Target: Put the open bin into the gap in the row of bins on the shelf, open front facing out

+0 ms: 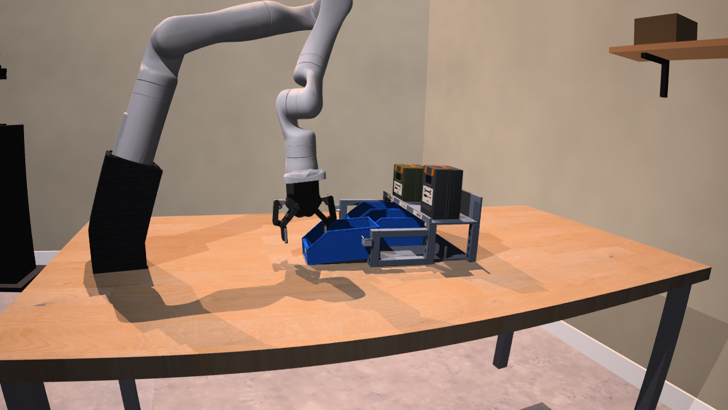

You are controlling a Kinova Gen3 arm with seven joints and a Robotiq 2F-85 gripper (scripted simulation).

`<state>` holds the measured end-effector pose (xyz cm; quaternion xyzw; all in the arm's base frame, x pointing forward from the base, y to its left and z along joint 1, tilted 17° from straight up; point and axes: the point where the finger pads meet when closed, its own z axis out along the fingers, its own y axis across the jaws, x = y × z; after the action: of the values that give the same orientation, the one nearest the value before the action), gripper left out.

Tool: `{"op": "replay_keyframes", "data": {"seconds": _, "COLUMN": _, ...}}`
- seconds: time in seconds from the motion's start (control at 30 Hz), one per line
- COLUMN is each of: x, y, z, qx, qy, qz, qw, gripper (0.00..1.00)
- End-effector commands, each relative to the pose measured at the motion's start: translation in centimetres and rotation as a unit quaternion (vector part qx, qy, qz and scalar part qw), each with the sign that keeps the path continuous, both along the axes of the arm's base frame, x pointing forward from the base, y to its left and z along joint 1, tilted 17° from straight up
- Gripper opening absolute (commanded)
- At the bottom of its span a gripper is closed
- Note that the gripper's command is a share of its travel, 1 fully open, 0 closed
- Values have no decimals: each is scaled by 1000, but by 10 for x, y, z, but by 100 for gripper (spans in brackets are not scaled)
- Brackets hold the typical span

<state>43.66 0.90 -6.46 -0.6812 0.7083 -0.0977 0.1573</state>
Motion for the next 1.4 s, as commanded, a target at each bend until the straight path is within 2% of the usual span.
{"op": "replay_keyframes", "data": {"seconds": 0.0, "x": 2, "y": 0, "z": -3, "qx": 0, "qy": -1, "qz": 0, "qw": 1000, "gripper": 100}}
{"op": "replay_keyframes", "data": {"seconds": 1.37, "x": 4, "y": 1, "z": -6, "qx": 0, "qy": -1, "qz": 0, "qw": 1000, "gripper": 100}}
